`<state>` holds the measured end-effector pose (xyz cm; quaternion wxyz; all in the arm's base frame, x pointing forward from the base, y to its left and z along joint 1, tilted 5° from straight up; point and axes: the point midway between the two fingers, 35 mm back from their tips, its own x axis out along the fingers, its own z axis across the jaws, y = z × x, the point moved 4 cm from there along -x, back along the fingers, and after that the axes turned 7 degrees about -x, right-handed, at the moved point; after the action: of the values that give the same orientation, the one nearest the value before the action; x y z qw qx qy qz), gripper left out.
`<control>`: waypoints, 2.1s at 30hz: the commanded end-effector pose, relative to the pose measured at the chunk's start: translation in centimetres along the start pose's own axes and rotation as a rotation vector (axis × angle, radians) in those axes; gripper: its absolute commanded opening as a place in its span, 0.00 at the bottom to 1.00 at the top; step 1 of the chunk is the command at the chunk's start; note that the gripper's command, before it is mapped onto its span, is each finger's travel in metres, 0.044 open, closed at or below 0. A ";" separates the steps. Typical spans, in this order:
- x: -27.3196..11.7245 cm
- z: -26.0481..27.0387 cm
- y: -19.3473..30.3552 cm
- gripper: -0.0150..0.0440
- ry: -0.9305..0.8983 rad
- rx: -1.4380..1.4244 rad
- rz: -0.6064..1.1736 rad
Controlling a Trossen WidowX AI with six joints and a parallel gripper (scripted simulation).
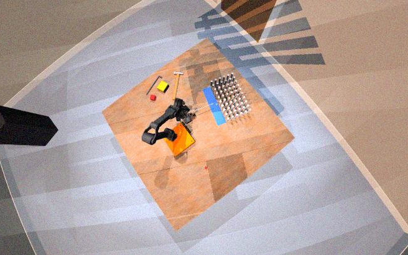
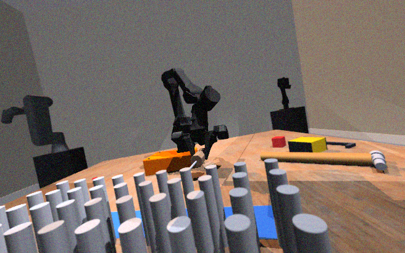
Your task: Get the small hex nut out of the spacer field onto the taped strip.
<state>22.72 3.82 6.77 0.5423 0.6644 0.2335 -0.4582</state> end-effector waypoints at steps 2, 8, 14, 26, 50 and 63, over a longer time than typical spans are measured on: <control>-1.7 -0.2 2.0 0.25 0.002 0.005 0.016; -4.0 -0.2 3.8 0.25 0.003 0.005 0.017; -6.5 0.1 5.4 0.25 0.003 0.004 0.017; -7.4 1.7 7.0 0.25 -0.025 0.034 0.009; -5.1 10.2 11.0 0.25 -0.143 0.260 -0.006; -4.6 15.7 12.1 0.25 -0.204 0.359 -0.007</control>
<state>24.87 -12.34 16.70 0.4380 0.6979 0.1035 -0.5571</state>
